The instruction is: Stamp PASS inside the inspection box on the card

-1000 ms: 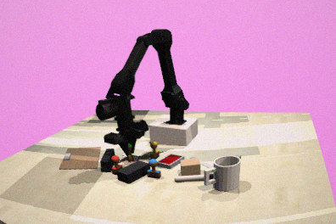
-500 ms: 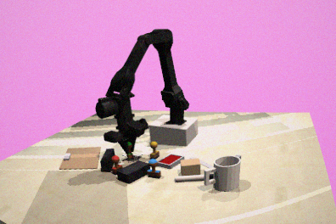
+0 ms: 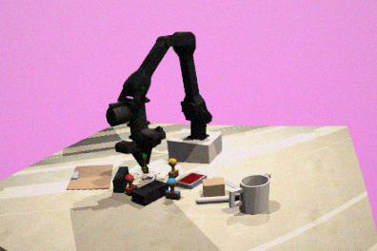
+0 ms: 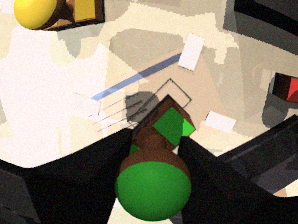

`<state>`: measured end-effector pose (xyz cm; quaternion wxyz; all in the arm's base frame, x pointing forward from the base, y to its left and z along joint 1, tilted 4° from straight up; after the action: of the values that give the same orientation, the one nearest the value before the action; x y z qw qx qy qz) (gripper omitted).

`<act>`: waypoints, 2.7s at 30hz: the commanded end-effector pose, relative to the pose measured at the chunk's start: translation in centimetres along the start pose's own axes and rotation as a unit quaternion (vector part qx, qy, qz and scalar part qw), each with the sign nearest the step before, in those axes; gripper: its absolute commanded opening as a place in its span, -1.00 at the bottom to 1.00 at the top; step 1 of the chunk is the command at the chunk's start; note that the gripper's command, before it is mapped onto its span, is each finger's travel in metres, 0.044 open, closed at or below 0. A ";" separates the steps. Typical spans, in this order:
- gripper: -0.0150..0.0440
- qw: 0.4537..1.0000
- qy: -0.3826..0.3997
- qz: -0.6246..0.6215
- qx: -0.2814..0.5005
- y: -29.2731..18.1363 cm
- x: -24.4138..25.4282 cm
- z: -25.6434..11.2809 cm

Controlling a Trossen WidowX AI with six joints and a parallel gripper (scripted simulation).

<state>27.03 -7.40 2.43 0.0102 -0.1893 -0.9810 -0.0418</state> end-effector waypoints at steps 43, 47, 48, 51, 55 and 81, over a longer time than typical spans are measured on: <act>-0.49 1.000 -0.007 -0.003 -0.003 9.1 1.7 -4.1; -0.49 1.000 -0.006 -0.003 -0.004 11.0 2.4 -4.0; -0.49 1.000 -0.006 -0.003 -0.004 11.5 2.6 -4.0; -0.49 1.000 -0.006 -0.003 -0.005 12.8 3.3 -4.0; -0.49 1.000 -0.006 -0.003 -0.006 14.6 4.3 -4.0; -0.49 1.000 -0.001 -0.003 -0.012 21.5 10.1 -3.3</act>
<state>25.70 15.74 8.17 0.0047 -0.1850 -0.9814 -0.0517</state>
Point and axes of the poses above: the point midway between the two fingers, 35 mm back from their tips, its own z axis out along the fingers, its own x axis across the jaws, y = z × x, the point moved 2 cm from there along -z, back along the fingers, and after that the axes turned 12 degrees about z, right-handed, at the moved point
